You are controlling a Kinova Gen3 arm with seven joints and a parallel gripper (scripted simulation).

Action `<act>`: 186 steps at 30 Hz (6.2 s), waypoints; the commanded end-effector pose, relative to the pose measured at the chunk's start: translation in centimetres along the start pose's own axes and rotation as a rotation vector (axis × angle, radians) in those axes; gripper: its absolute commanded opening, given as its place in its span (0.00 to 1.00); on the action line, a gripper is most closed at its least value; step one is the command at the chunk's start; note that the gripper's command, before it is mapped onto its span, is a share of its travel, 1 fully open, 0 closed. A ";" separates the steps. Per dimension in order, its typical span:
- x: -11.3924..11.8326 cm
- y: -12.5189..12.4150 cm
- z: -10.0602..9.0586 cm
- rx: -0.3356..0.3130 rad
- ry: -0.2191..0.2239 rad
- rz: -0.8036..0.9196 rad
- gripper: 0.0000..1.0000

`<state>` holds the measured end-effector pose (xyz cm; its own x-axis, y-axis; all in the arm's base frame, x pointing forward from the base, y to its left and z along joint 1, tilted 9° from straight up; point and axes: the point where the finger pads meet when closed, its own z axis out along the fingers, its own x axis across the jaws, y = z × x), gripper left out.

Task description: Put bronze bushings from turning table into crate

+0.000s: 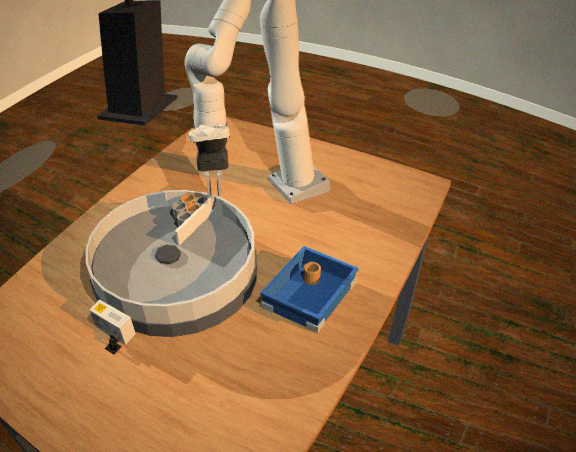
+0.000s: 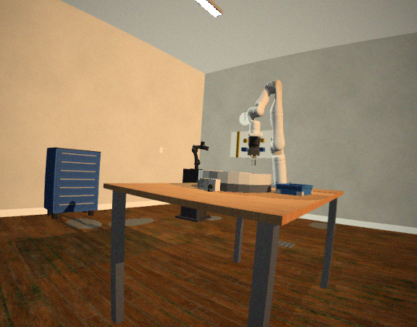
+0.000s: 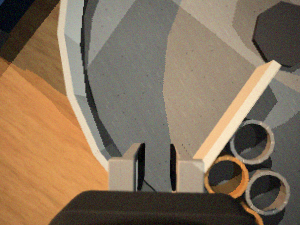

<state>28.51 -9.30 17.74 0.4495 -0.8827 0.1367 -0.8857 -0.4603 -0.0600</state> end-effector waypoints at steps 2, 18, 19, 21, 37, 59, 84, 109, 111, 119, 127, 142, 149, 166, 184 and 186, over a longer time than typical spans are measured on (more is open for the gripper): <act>1.7 1.4 0.1 0.001 0.001 0.015 0.45; 5.0 4.1 0.4 0.001 0.002 0.045 0.45; 5.9 4.8 0.5 0.001 0.002 0.053 0.45; 7.5 6.2 0.6 0.001 0.002 0.068 0.45; 8.4 6.9 1.7 0.001 0.005 0.077 0.45; 8.6 7.0 4.0 0.002 0.010 0.080 0.45; 8.6 7.0 4.4 0.002 0.010 0.080 0.45; 8.6 7.0 5.3 0.002 0.010 0.080 0.45; 8.6 7.0 5.3 0.002 0.010 0.080 0.45; 8.6 7.0 5.3 0.002 0.010 0.080 0.45; 8.6 7.0 5.7 0.002 0.010 0.080 0.45; 8.6 7.0 6.2 0.002 0.010 0.080 0.45; 8.6 7.0 6.2 0.002 0.010 0.080 0.45; 8.6 7.0 6.6 0.002 0.011 0.080 0.45; 8.7 7.0 7.1 0.002 0.011 0.080 0.45; 8.7 7.0 7.1 0.002 0.011 0.080 0.45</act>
<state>26.98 -20.81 11.46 0.3758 -0.9159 0.1410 -0.9187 -0.3882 -0.0727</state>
